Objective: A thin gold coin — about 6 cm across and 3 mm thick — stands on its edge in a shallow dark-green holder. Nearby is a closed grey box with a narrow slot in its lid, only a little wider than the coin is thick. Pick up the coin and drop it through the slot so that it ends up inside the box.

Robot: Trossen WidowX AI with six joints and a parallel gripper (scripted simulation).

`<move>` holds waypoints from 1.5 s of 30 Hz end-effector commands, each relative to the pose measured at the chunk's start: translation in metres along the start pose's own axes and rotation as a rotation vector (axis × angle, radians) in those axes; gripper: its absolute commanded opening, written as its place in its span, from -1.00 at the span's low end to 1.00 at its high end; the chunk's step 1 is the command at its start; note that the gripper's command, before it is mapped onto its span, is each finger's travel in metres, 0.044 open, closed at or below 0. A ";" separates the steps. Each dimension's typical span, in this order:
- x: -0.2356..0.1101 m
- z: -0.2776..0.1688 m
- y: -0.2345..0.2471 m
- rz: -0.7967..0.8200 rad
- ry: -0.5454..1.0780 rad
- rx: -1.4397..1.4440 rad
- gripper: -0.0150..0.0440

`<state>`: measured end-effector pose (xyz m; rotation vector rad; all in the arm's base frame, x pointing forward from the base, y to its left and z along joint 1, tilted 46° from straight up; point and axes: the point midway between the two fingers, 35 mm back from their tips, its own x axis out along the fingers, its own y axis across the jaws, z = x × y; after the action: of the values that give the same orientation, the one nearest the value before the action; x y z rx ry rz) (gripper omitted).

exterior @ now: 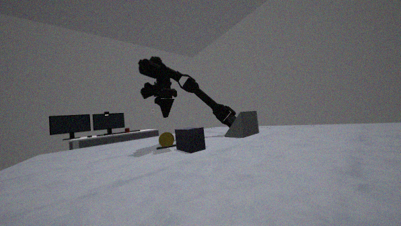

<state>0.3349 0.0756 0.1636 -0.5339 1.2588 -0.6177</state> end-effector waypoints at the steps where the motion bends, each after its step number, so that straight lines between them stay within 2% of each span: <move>1: -0.003 0.003 -0.002 -0.038 -0.015 0.022 0.05; 4: 0.000 0.003 -0.002 -0.036 -0.011 0.023 0.05; 8: 0.031 0.003 -0.004 -0.007 0.026 0.033 0.05; 45: 0.088 0.004 -0.004 -0.006 0.024 0.034 0.05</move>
<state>0.3544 0.0175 0.1092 -0.4964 1.2679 -0.6490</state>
